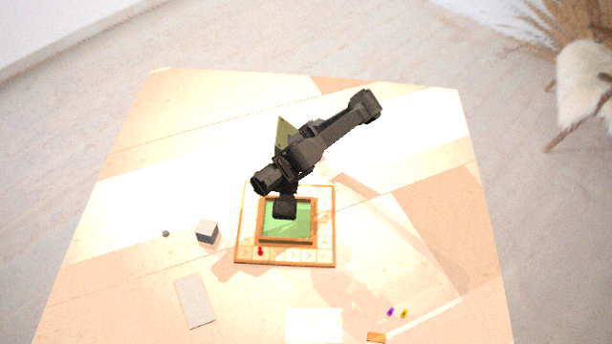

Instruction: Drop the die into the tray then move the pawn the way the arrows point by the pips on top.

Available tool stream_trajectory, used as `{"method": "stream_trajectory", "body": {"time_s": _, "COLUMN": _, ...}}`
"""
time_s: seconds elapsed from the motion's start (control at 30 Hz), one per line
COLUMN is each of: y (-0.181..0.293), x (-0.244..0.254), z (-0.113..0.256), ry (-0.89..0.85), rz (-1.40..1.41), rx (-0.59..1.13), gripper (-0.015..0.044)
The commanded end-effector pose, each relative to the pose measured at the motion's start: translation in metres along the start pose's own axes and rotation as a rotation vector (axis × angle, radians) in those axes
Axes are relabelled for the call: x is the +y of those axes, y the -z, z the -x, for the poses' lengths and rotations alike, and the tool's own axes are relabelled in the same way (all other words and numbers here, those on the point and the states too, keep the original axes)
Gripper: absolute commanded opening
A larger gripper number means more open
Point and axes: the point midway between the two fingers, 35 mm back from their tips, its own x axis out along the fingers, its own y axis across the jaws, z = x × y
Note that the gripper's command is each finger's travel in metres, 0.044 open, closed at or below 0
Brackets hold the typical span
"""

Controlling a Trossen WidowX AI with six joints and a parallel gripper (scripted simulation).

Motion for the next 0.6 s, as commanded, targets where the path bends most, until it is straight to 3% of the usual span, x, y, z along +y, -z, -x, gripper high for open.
{"method": "stream_trajectory", "body": {"time_s": 0.0, "y": 0.0014, "x": -0.0036, "z": -0.0043, "ry": 0.024, "rz": -0.014, "rx": -0.04, "gripper": 0.0}}
{"method": "stream_trajectory", "body": {"time_s": 0.57, "y": -0.0023, "x": -0.0102, "z": -0.0132, "ry": 0.095, "rz": -0.011, "rx": -0.603, "gripper": 0.0}}
